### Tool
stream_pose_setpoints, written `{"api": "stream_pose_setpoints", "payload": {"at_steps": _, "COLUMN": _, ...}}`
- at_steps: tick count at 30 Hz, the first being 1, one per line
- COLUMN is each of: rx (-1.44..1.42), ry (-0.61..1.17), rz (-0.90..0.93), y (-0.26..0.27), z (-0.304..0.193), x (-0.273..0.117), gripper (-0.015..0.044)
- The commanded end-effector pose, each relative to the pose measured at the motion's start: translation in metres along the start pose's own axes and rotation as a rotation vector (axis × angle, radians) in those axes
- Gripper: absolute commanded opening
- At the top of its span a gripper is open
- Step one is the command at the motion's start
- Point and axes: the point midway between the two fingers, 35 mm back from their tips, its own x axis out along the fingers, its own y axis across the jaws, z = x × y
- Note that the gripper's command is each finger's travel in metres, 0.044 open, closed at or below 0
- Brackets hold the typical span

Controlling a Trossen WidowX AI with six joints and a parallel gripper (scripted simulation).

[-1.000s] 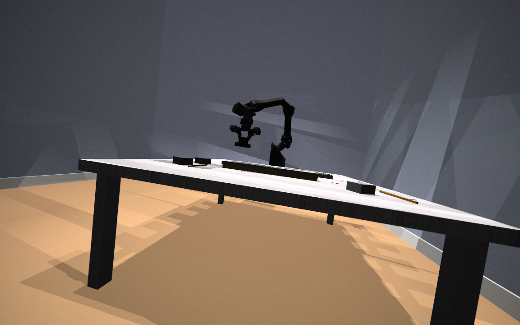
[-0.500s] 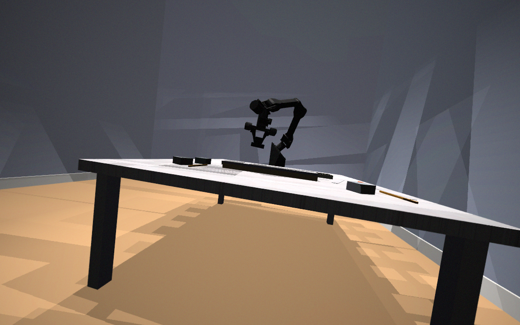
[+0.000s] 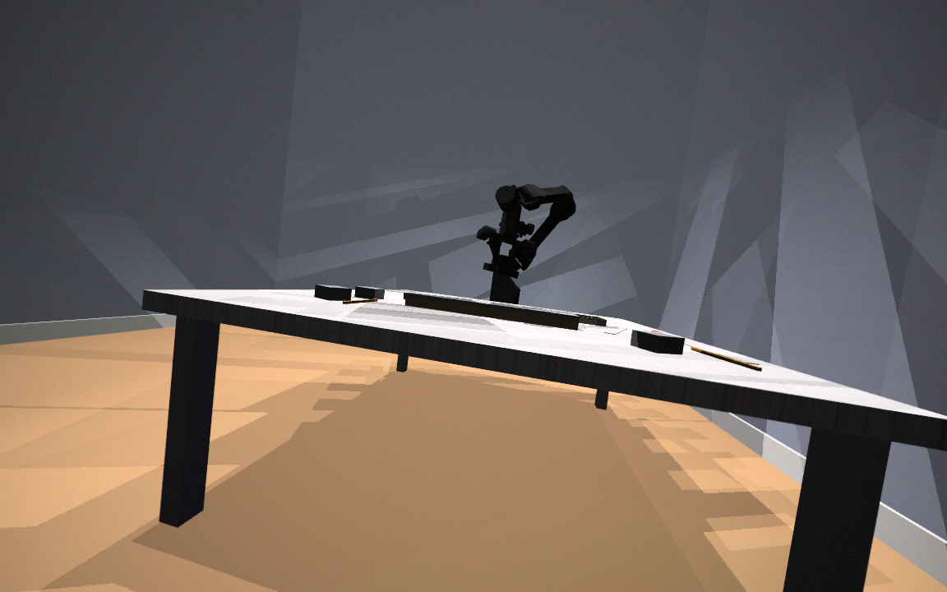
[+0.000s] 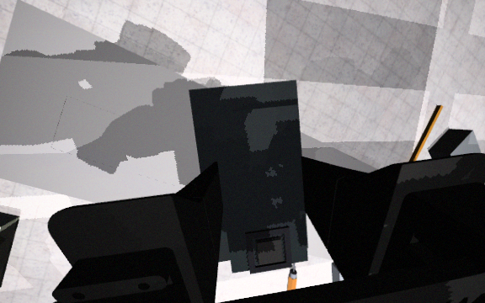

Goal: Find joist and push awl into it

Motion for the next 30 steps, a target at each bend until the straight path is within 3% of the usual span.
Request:
{"api": "stream_pose_setpoints", "payload": {"at_steps": 1, "rx": -0.074, "ry": -0.011, "rz": 0.005, "y": 0.032, "z": 0.014, "x": -0.002, "gripper": 0.0}}
{"api": "stream_pose_setpoints", "payload": {"at_steps": 30, "rx": -0.532, "ry": -0.053, "rz": 0.119, "y": 0.225, "z": 0.023, "x": -0.001, "gripper": 0.0}}
